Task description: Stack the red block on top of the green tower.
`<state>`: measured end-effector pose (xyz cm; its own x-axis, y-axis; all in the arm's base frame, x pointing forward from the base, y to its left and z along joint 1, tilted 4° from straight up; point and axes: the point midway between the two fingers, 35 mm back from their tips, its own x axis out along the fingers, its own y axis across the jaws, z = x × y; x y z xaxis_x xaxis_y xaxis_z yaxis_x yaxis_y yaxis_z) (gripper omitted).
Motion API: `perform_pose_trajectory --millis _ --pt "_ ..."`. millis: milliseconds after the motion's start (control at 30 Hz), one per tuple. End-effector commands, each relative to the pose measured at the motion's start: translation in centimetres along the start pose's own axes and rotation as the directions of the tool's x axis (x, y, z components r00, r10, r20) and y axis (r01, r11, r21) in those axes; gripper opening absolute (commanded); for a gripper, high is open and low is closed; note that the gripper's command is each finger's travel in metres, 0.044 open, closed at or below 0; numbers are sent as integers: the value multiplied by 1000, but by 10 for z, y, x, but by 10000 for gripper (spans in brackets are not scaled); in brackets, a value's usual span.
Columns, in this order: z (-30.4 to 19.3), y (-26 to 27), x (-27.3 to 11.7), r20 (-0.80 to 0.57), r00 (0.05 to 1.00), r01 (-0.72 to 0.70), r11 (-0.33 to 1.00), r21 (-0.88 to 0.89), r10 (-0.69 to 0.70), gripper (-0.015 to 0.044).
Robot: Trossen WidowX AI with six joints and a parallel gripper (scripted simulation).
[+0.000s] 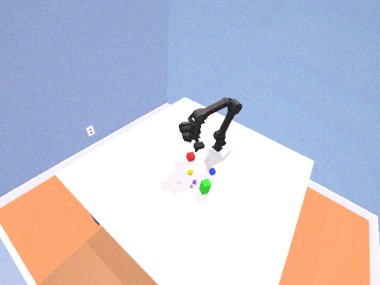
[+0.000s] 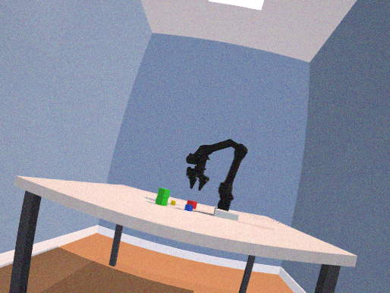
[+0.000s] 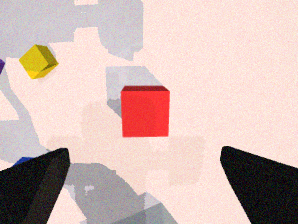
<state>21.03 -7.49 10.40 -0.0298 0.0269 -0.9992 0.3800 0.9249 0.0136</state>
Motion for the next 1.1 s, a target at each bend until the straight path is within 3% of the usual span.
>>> perform_pose_trajectory --millis 0,400,1067 --pt "1 -1 0 -3 1000 11 1000 -16 -11 440" --pt "1 -2 58 -3 1000 11 1000 -16 -11 440" --pt "4 -2 81 -3 1000 11 1000 -16 -11 440"
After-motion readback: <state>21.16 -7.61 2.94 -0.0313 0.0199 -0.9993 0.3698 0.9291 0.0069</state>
